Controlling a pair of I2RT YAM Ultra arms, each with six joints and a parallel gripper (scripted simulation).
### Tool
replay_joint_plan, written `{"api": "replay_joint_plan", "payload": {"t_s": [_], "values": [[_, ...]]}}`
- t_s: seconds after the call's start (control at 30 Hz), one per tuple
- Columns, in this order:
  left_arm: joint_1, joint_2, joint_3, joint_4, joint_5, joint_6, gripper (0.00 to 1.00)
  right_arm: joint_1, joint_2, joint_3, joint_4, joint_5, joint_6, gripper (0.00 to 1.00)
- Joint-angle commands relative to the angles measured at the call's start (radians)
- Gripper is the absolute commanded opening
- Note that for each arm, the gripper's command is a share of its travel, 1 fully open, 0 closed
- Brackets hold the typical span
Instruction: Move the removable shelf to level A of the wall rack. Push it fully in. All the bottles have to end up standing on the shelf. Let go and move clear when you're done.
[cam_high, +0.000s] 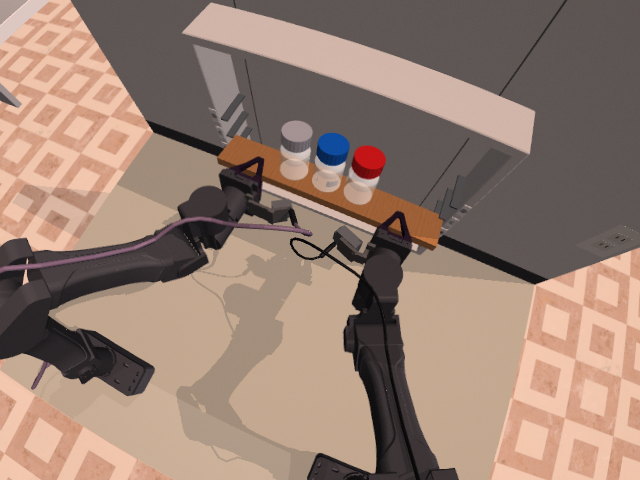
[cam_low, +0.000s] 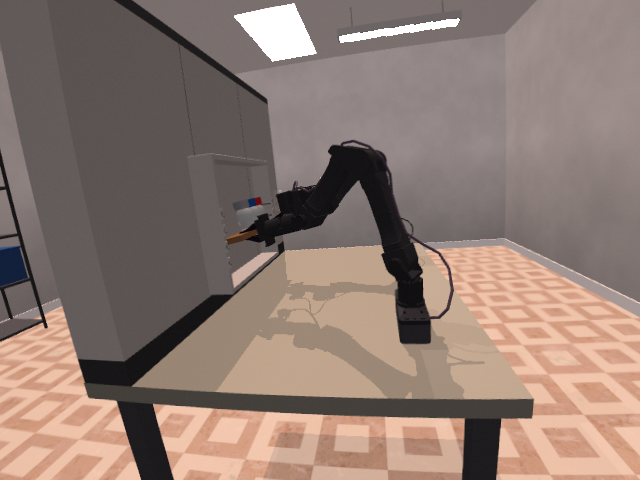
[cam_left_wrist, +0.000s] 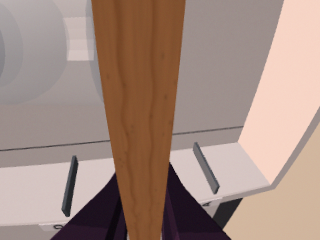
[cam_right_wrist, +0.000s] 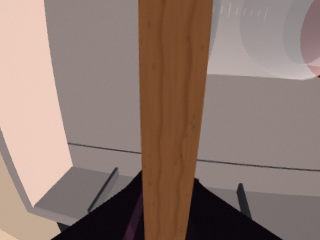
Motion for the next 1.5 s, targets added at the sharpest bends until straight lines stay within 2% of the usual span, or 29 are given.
{"api": "replay_joint_plan", "payload": {"t_s": [0.0, 1.0, 1.47], "values": [[-0.007, -0.064, -0.001, 0.118, -0.025, 0.061, 0.00, 0.006, -0.073, 0.007, 0.106, 0.025, -0.050, 0.00], [-0.057, -0.154, -0.140, 0.165, -0.074, 0.059, 0.00, 0.047, -0.183, -0.133, 0.137, 0.065, -0.049, 0.00], [-0.058, -0.150, -0.149, 0.179, -0.075, 0.060, 0.00, 0.048, -0.181, -0.143, 0.149, 0.066, -0.050, 0.00]]}}
